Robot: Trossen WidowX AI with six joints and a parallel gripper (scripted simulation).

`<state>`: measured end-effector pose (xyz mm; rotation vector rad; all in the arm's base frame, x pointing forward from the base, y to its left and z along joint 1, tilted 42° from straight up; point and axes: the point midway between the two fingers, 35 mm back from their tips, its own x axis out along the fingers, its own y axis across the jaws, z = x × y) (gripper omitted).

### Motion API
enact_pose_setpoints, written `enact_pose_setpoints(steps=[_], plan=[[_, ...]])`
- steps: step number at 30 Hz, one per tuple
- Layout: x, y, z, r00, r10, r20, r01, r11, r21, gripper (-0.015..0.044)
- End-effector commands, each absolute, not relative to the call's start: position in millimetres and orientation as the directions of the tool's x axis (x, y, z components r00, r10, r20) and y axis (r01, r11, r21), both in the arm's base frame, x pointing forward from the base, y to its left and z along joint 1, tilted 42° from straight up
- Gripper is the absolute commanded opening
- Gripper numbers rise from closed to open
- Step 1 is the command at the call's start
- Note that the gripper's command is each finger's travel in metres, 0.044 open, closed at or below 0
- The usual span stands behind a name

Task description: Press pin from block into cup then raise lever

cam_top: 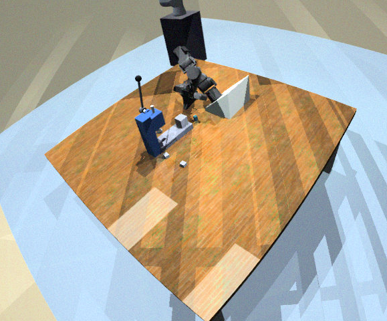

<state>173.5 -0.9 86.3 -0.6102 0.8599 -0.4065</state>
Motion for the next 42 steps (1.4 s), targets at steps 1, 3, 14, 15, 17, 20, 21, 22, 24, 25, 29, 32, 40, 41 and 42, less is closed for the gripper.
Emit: enact_pose_setpoints(steps=[1,3,14,15,17,20,21,22,24,25,29,32,40,41,42], plan=[[173,-3,84,0.599,-0.562,-0.571,0.074,0.748,-0.659,0.003],[173,-5,81,0.6,-0.561,-0.57,0.074,0.749,-0.659,0.003],[175,-24,59,0.603,-0.561,-0.568,0.075,0.748,-0.659,0.003],[175,-25,58,0.603,-0.561,-0.567,0.075,0.748,-0.659,0.003],[174,-29,54,0.603,-0.561,-0.567,0.075,0.748,-0.66,0.003],[174,-33,48,0.603,-0.561,-0.567,0.075,0.748,-0.66,0.003],[174,-35,47,0.603,-0.561,-0.567,0.075,0.748,-0.66,0.003],[174,-35,47,0.603,-0.561,-0.567,0.075,0.748,-0.66,0.003],[175,-35,47,0.603,-0.561,-0.567,0.075,0.748,-0.66,0.003],[176,-35,47,0.603,-0.561,-0.567,0.075,0.748,-0.659,0.003],[181,-35,46,0.603,-0.561,-0.567,0.076,0.748,-0.659,0.003],[186,-36,46,0.603,-0.561,-0.567,0.076,0.748,-0.659,0.003],[197,-37,47,0.607,-0.56,-0.564,0.076,0.748,-0.66,0.003],[198,-37,47,0.61,-0.559,-0.563,0.076,0.748,-0.66,0.003],[200,-37,47,0.612,-0.558,-0.561,0.076,0.748,-0.66,0.003]])
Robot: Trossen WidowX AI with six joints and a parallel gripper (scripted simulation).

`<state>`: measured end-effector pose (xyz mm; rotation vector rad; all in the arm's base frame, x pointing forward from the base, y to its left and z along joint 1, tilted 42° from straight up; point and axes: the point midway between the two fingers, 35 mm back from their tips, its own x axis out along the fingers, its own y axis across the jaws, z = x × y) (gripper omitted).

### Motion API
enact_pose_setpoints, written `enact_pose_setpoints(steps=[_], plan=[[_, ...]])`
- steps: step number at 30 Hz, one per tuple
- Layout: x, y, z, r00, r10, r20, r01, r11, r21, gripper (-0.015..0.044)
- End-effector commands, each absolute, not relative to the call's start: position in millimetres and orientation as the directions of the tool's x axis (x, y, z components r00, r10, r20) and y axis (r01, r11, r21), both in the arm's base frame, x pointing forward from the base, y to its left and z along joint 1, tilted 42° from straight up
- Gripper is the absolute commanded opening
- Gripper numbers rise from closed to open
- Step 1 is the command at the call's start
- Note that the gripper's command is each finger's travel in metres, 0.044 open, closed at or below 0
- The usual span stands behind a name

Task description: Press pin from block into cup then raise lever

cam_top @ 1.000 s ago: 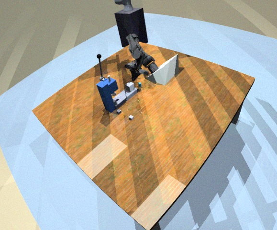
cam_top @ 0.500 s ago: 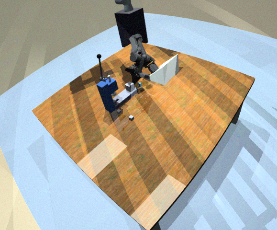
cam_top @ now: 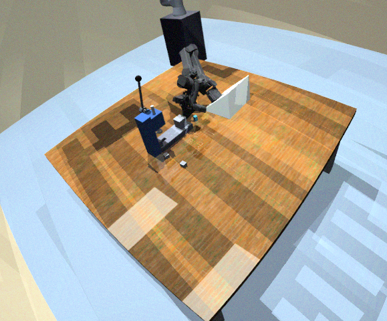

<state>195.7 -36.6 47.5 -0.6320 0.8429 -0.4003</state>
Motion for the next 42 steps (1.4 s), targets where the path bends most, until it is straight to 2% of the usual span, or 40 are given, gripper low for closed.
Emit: enact_pose_setpoints(steps=[1,42], plan=[[201,-37,47,0.615,-0.556,-0.559,0.076,0.748,-0.66,0.003],[258,-44,46,0.742,-0.486,-0.462,0.078,0.747,-0.66,0.003]])
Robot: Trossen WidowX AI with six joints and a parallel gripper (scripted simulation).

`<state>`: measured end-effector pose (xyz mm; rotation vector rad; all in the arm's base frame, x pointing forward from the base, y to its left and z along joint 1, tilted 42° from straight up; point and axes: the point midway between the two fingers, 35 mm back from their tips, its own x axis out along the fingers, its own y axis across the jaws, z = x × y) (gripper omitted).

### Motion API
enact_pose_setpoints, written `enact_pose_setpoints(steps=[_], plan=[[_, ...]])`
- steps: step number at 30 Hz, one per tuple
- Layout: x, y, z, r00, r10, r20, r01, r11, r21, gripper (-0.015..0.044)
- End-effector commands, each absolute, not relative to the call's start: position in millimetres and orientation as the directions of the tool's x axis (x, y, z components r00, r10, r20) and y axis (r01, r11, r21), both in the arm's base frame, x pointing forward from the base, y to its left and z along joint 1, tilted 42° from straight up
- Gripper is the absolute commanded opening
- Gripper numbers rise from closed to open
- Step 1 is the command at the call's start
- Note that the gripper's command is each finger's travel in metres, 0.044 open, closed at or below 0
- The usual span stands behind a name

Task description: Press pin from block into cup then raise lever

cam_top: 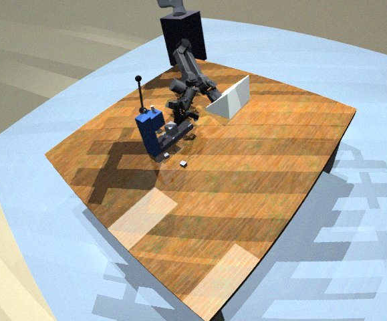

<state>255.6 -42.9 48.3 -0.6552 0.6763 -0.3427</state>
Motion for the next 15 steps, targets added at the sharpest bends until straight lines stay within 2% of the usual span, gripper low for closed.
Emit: enact_pose_setpoints(steps=[1,15], plan=[[260,-44,46,0.744,-0.484,-0.46,0.078,0.747,-0.66,0.003],[278,-46,46,0.78,-0.459,-0.426,0.078,0.746,-0.661,0.003]])
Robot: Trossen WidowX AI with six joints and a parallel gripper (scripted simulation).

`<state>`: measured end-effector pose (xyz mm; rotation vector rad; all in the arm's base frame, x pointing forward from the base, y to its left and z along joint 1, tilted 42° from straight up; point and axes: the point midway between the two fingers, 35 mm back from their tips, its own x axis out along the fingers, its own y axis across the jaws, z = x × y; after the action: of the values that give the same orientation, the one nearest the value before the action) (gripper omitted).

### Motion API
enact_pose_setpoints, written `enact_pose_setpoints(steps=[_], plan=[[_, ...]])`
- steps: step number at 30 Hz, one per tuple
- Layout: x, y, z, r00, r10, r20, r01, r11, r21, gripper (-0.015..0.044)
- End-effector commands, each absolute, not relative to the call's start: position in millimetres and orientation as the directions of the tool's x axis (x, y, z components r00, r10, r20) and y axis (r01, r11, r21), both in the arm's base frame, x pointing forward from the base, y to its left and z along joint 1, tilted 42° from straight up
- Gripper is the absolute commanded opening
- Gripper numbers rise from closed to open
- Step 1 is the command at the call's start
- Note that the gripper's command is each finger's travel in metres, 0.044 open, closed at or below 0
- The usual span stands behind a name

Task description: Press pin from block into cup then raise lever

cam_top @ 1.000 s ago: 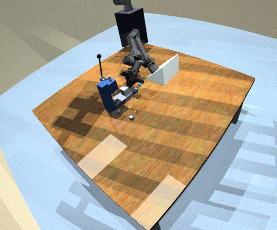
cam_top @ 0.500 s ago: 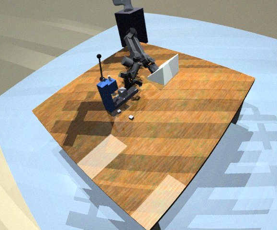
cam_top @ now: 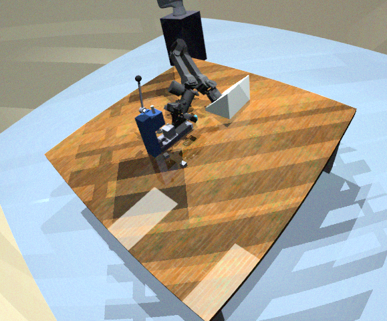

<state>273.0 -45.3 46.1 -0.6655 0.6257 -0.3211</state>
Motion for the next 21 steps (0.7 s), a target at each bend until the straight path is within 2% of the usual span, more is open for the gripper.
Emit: enact_pose_setpoints(steps=[1,14,21], plan=[[273,-45,46,0.771,-0.466,-0.434,0.081,0.748,-0.659,0.003],[250,-45,44,0.799,-0.436,-0.415,0.033,0.72,-0.694,0.003],[250,-45,44,0.799,-0.436,-0.415,0.033,0.72,-0.694,0.0214]])
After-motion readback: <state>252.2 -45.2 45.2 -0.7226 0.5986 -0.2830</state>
